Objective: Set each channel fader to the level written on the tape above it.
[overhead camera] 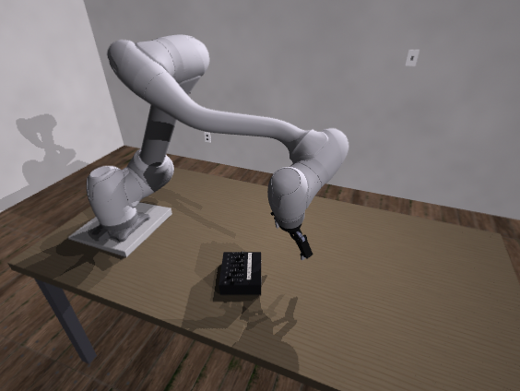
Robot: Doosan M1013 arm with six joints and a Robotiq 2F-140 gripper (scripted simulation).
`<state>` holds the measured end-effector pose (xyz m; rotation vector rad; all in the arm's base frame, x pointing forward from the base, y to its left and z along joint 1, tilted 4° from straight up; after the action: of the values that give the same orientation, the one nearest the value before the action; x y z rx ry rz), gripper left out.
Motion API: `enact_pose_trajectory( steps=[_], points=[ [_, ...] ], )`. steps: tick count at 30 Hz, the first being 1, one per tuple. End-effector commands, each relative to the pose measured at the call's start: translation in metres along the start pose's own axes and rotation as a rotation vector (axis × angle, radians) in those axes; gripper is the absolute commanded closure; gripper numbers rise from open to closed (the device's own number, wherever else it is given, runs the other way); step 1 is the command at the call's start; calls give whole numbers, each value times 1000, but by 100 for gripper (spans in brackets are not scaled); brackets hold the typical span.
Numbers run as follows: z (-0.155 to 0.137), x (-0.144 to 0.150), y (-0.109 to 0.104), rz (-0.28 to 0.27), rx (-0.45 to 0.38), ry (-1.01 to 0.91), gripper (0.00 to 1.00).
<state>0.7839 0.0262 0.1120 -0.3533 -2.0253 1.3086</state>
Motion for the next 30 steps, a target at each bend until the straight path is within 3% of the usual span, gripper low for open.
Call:
enact_pose_trajectory(
  steps=[1,2,3,6,9,13,30],
  points=[
    [39,27,-11,105,92,-155,0],
    [62,41,-20,145,160,-250,0],
    [62,41,-20,145,160,-250,0],
    [102,63,-35,203,278,-415,0],
    [102,63,-35,203,278,-415,0],
    [143,86,-53,252,411,-596,0],
    [148,88,-55,256,428,-621,0]
  ],
)
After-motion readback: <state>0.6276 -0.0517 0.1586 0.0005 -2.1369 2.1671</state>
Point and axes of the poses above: the point where the finger pads meet when closed, its own y axis out along the fingers, its own x axis across the jaws, z = x × y, the point moved 3 cm from there along -y, back along the fingers, and after that the axes turned 5 degrees about y, right-handed, at the moved point
